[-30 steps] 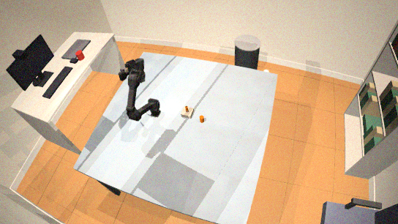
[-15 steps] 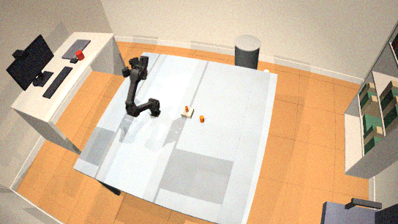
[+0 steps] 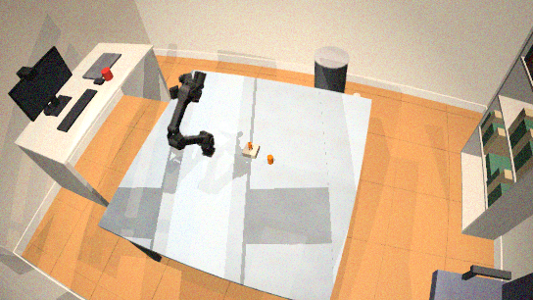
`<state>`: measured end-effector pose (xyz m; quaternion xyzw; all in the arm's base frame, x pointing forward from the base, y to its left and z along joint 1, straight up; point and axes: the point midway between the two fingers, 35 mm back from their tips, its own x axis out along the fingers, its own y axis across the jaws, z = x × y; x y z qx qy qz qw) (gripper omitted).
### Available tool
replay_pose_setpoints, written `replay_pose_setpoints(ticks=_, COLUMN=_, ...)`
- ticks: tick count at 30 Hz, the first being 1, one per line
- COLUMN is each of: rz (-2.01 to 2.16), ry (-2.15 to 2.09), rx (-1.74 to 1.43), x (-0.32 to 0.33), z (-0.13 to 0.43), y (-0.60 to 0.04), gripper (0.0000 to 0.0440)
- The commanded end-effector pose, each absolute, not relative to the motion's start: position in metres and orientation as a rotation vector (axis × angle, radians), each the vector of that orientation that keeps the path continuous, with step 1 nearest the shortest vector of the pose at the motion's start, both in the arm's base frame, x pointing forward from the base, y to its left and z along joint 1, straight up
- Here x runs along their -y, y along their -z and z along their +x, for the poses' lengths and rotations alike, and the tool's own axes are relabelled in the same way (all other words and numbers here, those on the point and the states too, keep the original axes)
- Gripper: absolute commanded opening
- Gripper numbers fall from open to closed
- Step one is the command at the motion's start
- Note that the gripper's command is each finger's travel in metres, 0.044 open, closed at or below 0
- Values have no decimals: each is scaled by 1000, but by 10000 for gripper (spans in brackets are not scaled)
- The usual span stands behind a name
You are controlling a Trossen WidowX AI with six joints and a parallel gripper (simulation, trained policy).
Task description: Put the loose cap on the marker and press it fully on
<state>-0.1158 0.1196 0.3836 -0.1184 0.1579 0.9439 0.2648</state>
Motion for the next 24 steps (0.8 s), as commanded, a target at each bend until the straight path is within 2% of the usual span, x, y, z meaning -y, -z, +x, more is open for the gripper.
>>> replay_pose_setpoints(ticks=1, rz=-350, ry=-2517, rx=-435, x=-131, z=-109, y=-379, gripper=319)
replay_pose_setpoints(ticks=24, rz=-487, ry=-2357, rx=-499, x=-184, z=-68, y=-353, gripper=321)
